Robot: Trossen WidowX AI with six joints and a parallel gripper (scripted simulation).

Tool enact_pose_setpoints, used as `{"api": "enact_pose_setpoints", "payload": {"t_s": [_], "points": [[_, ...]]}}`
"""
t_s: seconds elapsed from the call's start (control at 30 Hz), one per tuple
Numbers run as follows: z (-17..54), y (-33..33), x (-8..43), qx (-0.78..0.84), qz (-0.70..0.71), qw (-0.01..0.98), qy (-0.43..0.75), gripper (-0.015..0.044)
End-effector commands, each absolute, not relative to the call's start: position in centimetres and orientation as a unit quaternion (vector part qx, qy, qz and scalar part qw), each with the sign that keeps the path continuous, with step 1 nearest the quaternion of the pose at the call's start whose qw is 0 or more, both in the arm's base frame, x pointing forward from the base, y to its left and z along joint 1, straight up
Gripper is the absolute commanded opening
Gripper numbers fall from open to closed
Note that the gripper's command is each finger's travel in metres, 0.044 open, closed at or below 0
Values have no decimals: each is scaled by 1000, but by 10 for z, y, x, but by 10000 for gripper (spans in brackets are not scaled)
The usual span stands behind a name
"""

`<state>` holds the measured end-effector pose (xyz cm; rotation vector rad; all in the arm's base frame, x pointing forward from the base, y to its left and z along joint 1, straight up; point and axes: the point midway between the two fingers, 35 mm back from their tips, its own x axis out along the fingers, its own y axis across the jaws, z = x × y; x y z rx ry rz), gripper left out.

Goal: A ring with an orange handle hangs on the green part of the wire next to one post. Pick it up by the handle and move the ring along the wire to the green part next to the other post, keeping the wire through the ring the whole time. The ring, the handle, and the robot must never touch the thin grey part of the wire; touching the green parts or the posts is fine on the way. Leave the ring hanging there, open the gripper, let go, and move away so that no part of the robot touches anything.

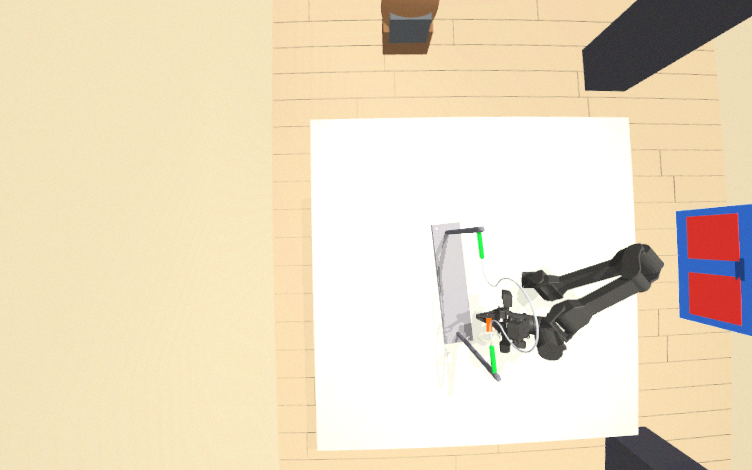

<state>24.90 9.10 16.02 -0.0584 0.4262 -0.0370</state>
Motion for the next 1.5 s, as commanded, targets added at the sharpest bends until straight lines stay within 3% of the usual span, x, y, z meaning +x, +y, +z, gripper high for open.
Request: {"api": "enact_pose_setpoints", "payload": {"t_s": [0.0,1.47], "points": [[165,96,249,-20,-19,978,207,-150],[156,134,246,-17,-18,978,206,-150]]}}
